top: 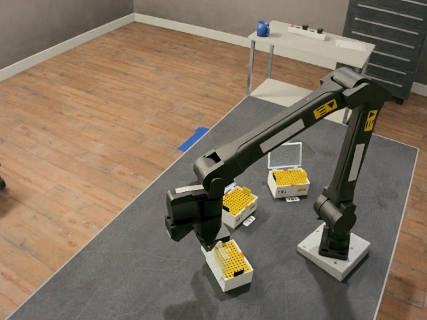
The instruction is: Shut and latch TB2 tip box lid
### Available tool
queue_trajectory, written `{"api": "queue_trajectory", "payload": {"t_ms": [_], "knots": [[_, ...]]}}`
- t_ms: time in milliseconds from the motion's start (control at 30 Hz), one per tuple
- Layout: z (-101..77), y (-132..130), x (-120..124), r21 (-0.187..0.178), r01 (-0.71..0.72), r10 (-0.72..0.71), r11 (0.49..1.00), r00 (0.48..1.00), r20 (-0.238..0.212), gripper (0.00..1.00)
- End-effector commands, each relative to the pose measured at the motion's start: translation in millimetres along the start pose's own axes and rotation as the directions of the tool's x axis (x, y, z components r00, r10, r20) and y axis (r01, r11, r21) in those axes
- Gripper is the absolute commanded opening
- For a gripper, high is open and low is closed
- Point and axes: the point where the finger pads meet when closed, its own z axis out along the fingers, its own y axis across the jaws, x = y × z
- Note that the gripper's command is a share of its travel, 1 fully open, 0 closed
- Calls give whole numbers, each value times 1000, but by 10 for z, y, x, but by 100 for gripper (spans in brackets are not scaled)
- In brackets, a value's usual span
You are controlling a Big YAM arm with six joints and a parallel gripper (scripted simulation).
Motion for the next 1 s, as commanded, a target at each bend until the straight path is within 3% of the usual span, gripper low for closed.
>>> {"api": "queue_trajectory", "payload": {"t_ms": [0,967], "knots": [[-138,-79,27,4,-4,4,1000,1000,31,0],[-166,-72,357,3,-4,4,1000,1000,30,0]]}}
